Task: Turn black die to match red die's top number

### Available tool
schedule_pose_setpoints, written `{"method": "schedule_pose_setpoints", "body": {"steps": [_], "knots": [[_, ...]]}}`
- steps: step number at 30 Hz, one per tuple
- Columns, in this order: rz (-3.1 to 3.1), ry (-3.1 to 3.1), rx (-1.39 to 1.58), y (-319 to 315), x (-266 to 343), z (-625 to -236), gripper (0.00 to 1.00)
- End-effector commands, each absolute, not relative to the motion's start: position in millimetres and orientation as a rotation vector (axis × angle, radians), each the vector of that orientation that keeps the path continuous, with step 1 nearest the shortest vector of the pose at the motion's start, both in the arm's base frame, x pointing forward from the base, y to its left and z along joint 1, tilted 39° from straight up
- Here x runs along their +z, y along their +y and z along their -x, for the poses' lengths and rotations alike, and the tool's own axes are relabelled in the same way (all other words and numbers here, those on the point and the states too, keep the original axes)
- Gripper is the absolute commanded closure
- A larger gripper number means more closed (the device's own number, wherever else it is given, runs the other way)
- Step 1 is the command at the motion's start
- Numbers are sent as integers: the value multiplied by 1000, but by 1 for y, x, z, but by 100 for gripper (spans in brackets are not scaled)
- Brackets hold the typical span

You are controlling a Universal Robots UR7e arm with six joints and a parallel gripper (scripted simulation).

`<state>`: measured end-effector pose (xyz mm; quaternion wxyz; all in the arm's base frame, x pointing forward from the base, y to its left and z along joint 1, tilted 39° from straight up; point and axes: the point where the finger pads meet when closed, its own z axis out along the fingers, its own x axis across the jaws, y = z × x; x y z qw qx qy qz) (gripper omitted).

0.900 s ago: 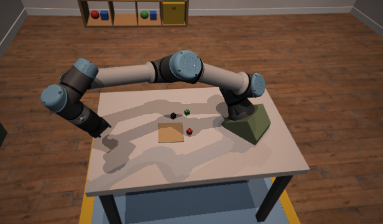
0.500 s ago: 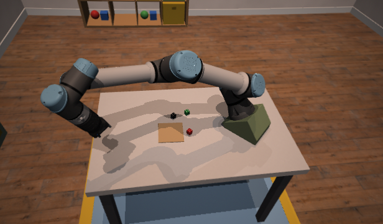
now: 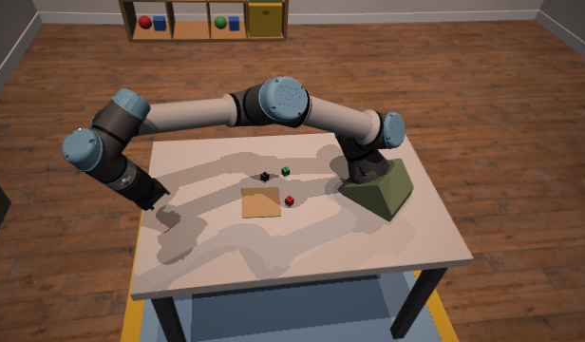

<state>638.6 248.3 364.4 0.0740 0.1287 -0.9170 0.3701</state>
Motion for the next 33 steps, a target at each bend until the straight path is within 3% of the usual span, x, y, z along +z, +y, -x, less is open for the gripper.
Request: {"method": "schedule_pose_setpoints", "body": {"steps": [1, 24, 33], "knots": [[-377, -2759, 1109, 246, 367, -638, 0], [-176, -2848, 1058, 199, 398, -628, 0], [37, -2922, 1005, 152, 424, -610, 0]]}}
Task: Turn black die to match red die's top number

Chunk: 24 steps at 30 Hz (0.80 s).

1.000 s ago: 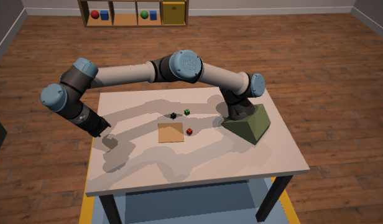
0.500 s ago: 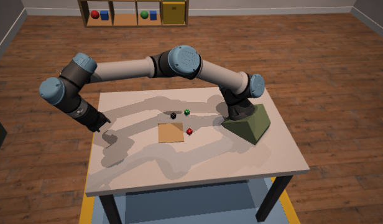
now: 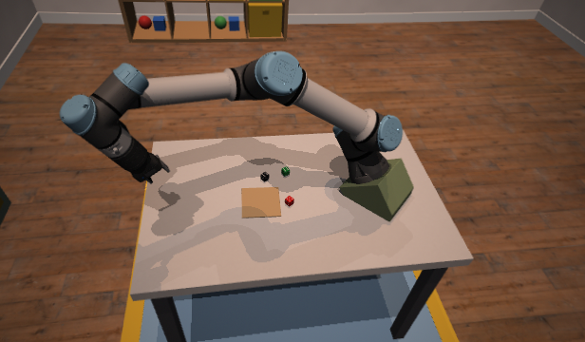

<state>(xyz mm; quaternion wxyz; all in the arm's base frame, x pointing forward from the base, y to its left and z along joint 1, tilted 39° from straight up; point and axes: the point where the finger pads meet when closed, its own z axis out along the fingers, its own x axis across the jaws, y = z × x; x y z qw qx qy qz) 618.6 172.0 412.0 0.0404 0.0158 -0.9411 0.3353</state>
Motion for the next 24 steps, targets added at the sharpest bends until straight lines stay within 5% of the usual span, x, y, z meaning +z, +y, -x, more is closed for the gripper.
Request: {"method": "schedule_pose_setpoints", "body": {"steps": [1, 24], "knots": [[65, -2931, 998, 146, 427, -607, 0], [823, -3057, 803, 17, 471, -499, 0]]}}
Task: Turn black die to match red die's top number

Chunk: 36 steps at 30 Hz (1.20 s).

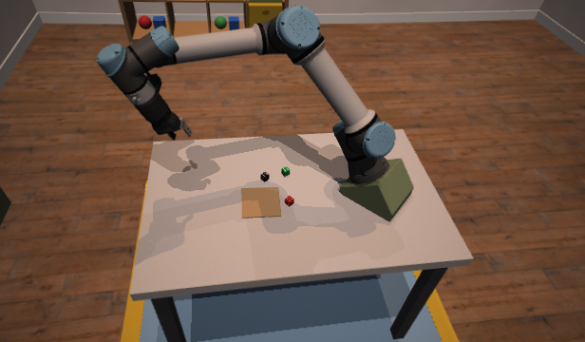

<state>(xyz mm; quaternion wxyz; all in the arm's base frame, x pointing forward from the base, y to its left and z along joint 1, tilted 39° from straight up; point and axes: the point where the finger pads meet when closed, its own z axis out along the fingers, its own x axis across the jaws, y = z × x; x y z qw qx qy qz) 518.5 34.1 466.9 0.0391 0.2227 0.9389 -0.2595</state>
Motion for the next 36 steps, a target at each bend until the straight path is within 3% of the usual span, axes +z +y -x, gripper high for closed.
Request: {"method": "schedule_pose_setpoints", "body": {"steps": [1, 16, 36], "knots": [[-760, 2824, -742, 17, 471, -499, 0], [-1266, 2508, -511, -48, 449, -377, 0], [-1641, 2104, -307, -70, 375, -273, 0]]}}
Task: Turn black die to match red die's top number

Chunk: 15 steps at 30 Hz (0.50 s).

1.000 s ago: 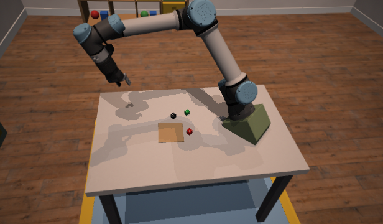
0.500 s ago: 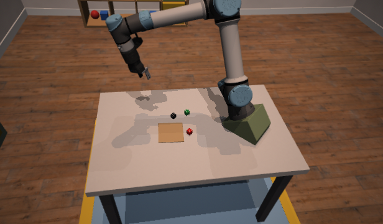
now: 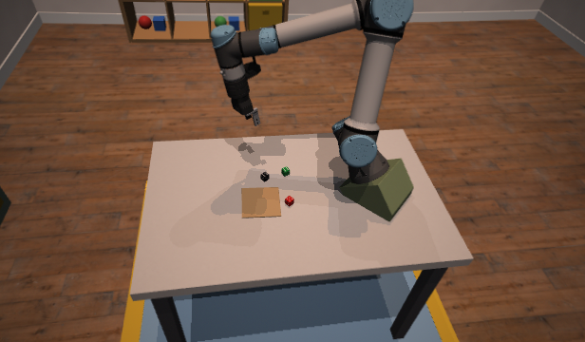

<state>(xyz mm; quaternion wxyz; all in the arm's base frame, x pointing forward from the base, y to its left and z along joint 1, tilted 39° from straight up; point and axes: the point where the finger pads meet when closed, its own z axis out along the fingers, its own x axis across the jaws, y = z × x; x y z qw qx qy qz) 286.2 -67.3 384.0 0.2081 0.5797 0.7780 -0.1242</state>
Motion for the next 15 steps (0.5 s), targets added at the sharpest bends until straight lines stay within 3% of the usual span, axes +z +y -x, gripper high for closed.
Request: {"method": "schedule_pose_setpoints", "body": {"steps": [1, 15], "knots": [[-1658, 2080, -296, -70, 369, -268, 0], [-1815, 1807, -186, -71, 301, -227, 0]]}}
